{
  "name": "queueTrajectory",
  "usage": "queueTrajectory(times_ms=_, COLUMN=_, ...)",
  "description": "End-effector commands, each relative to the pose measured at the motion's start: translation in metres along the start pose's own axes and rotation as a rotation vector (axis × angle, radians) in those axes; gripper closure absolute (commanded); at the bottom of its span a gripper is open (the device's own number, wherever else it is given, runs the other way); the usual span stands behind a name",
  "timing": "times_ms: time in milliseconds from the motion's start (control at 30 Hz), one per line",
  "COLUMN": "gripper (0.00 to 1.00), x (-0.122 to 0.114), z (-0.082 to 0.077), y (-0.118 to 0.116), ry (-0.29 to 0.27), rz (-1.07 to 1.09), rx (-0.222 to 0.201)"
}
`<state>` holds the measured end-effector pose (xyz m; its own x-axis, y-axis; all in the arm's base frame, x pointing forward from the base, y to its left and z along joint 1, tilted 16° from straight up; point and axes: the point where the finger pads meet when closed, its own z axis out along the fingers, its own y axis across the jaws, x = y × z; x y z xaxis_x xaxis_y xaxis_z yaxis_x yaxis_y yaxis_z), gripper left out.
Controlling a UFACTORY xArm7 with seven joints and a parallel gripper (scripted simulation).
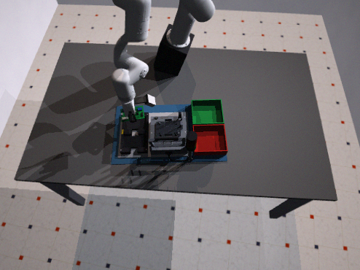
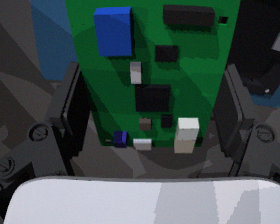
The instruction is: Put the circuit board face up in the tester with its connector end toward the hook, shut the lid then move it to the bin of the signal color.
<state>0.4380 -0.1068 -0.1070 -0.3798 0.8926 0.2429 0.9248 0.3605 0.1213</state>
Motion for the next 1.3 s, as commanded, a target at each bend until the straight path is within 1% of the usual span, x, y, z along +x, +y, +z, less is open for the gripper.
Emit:
queueTrajectory(times_ms=0, gripper=0.21, x=-0.0020, z=-0.0016, y=0.0009, ry=-0.004, rz=-0.073, rx=-0.003)
queueTrajectory(times_ms=267, gripper=0.21, x=-0.0020, z=-0.0016, y=0.0009, ry=-0.004, rz=-0.270, rx=-0.003)
queueTrajectory(times_ms=367, gripper=0.21, x=-0.0020, z=-0.0016, y=0.0009, ry=-0.004, rz=-0.299, rx=-0.003)
queueTrajectory(times_ms=833, gripper=0.21, x=-0.0020, z=-0.0016, y=0.0009, ry=-0.005, rz=-0.778, rx=-0.002)
queueTrajectory(times_ms=900, gripper=0.21, x=-0.0020, z=-0.0016, y=0.0009, ry=-0.005, rz=-0.778, rx=-0.002)
queueTrajectory(times_ms=1267, gripper=0.21, x=-0.0020, z=-0.0016, y=0.0009, ry=-0.005, rz=-1.183, rx=-0.001)
